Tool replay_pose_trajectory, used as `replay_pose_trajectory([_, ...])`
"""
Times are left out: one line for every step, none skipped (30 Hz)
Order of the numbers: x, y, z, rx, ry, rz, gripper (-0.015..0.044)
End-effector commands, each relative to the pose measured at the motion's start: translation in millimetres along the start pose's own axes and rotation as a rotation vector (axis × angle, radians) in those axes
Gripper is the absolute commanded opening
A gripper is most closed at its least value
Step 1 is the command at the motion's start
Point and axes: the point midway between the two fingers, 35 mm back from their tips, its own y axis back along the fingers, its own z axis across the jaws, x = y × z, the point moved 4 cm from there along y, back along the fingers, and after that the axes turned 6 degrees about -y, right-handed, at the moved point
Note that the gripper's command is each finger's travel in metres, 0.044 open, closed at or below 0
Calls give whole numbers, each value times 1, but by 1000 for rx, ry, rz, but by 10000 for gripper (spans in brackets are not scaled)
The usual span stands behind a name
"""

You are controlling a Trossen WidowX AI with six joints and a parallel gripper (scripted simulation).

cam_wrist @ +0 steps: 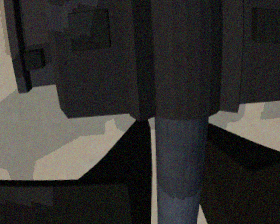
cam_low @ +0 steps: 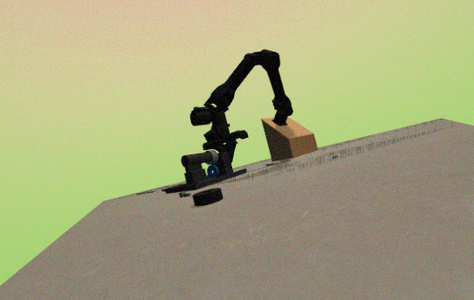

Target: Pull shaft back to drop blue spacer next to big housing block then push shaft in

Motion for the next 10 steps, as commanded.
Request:
replay_pose_trajectory([0,0,0,0,-1,1,157])
replay_pose_trajectory([0,0,0,0,-1,1,184])
replay_pose_trajectory([0,0,0,0,-1,1,210])
replay_pose_trajectory([0,0,0,0,-1,1,236])
replay_pose_trajectory([0,0,0,0,-1,1,263])
replay_pose_trajectory([0,0,0,0,-1,1,289])
replay_pose_trajectory([0,0,0,0,-1,1,315])
replay_pose_trajectory([0,2,0,0,-1,0,341])
replay_pose_trajectory([0,7,0,1,0,0,368])
replay_pose_trajectory([0,16,-1,1,0,-1,394])
